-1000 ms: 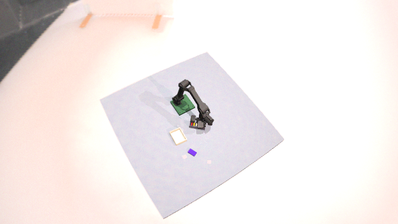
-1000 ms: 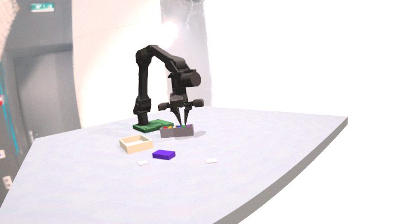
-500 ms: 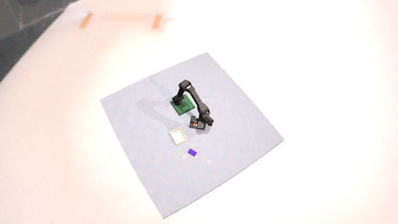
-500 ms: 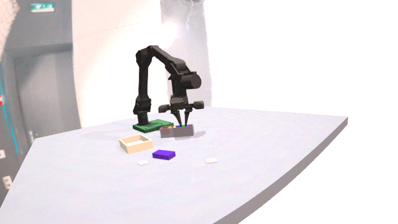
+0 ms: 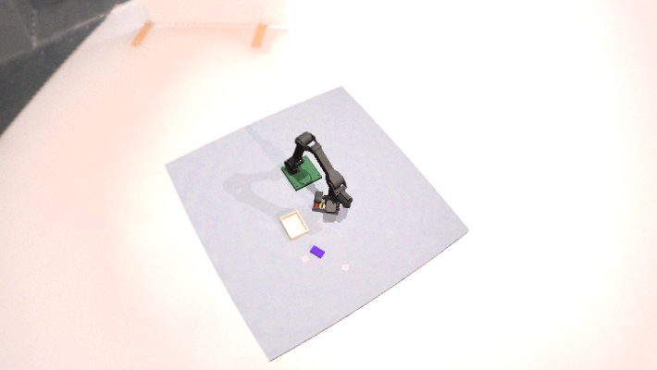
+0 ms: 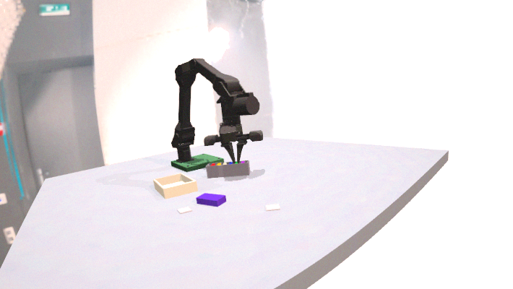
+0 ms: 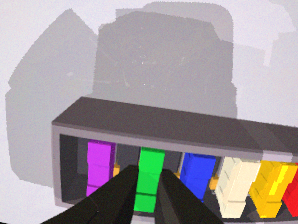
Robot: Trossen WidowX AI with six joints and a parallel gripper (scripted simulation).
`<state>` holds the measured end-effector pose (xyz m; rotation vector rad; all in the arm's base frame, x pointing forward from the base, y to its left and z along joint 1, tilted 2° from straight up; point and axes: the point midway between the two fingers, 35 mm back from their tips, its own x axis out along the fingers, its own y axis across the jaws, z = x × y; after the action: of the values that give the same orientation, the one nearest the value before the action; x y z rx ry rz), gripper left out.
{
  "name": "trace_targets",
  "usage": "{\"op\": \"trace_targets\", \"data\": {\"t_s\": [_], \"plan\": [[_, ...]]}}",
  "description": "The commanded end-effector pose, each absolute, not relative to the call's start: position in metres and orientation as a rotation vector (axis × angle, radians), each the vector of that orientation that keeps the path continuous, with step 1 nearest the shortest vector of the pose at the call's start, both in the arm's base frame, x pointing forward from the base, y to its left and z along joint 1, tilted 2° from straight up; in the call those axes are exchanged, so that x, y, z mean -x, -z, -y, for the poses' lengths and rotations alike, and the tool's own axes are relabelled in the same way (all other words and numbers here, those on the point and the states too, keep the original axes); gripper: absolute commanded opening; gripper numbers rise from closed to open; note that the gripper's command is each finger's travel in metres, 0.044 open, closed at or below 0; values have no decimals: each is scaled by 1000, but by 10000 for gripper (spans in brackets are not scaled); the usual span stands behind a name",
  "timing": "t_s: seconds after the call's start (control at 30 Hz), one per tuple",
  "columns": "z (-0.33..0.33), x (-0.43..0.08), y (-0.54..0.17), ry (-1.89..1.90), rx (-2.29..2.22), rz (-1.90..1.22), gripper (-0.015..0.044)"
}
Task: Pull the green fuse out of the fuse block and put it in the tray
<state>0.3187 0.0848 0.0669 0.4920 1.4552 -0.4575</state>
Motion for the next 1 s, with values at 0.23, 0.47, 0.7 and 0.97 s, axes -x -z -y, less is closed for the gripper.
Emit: {"op": "trace_targets", "data": {"t_s": [0.23, 0.47, 0.7, 0.97], "plan": [[-85, -319, -70, 457, -492, -1455, 0], [-85, -319, -73, 457, -493, -1455, 0], [-85, -319, -77, 457, -493, -1456, 0], [-85, -318, -80, 457, -493, -1456, 0]]}}
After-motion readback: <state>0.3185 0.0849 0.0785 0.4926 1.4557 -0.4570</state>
